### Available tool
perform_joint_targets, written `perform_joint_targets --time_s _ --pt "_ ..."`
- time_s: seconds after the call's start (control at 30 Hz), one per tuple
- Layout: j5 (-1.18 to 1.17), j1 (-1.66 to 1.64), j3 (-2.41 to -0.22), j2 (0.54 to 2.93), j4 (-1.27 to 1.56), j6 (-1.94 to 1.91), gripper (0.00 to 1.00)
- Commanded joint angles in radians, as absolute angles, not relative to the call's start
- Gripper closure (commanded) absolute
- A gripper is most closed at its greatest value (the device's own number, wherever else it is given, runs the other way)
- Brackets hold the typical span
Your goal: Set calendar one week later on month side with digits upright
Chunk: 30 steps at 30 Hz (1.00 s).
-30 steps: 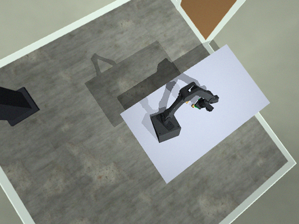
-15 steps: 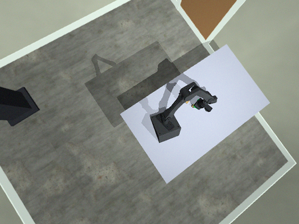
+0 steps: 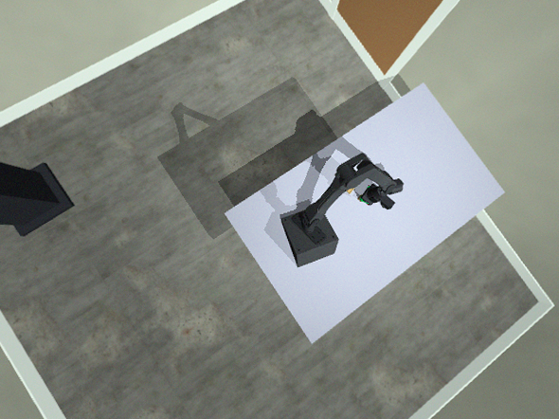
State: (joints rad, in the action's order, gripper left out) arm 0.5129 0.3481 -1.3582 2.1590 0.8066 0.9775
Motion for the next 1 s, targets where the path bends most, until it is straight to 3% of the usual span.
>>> perform_joint_targets --time_s 0.0,0.97 --pt "0.511 0.365 -1.342 2.175 0.773 0.992 0.55" --pt "0.512 0.352 -1.346 2.17 0.763 0.995 0.55"
